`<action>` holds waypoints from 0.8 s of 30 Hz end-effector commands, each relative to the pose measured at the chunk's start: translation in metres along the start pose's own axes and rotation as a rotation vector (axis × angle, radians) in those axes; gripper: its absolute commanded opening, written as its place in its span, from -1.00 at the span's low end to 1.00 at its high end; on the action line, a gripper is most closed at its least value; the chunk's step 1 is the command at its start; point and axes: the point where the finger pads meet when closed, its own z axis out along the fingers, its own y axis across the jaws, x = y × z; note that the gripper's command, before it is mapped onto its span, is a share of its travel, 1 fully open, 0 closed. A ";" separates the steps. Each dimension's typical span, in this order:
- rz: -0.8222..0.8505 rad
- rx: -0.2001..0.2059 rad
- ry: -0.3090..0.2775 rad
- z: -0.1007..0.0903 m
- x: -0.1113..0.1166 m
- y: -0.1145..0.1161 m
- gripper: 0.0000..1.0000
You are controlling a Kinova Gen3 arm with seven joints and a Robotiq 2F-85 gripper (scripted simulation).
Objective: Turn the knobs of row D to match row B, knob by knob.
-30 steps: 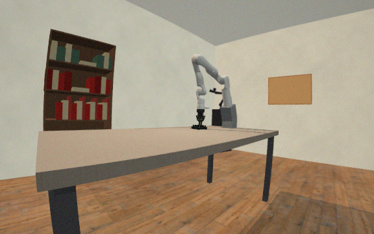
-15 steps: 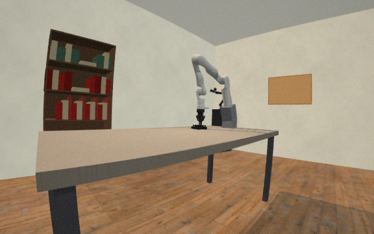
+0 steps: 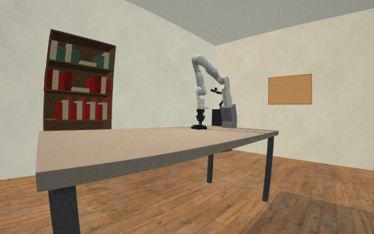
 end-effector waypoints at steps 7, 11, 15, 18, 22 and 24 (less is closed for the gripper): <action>0.000 0.003 -0.006 0.001 -0.003 -0.001 -0.83; -0.001 0.003 -0.006 0.001 -0.003 -0.001 -0.83; -0.004 0.003 -0.007 0.001 -0.003 -0.001 -0.83; -0.010 0.002 -0.007 0.001 -0.003 -0.001 -0.83; -0.025 0.001 -0.008 0.001 -0.003 -0.001 -0.83; -0.036 0.000 -0.009 0.001 -0.003 0.000 -0.83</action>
